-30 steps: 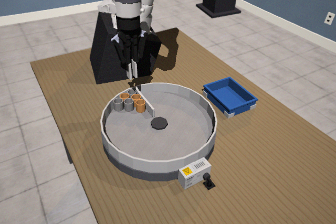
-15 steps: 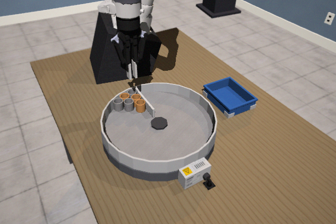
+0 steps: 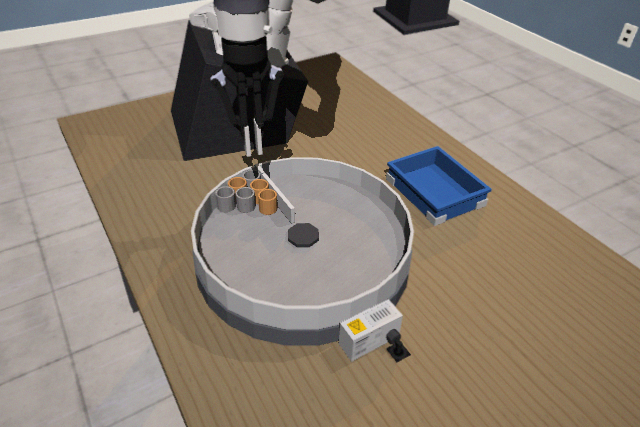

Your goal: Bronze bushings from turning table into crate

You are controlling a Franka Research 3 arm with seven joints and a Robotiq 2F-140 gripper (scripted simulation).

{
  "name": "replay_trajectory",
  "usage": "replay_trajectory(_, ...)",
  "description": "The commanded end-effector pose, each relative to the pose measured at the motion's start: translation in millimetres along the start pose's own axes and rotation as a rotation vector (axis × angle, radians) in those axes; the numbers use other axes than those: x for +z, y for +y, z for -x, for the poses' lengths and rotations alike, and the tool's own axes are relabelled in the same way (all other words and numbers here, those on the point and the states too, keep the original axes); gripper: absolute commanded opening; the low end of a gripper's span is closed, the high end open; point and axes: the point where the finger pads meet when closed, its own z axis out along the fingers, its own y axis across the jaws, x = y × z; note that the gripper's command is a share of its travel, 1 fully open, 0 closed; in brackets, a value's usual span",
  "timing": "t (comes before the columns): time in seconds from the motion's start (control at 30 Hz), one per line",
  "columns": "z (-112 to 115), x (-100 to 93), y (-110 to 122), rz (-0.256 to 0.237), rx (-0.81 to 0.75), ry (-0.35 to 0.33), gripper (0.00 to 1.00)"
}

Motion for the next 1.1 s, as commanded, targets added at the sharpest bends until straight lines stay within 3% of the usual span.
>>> replay_trajectory(0.0, 2.0, 0.2, -1.2, -0.013, 0.135, 0.006, 0.10)
replay_trajectory(1.07, 7.1, 15.9, 0.9, -0.013, 0.680, 0.004, 0.10)
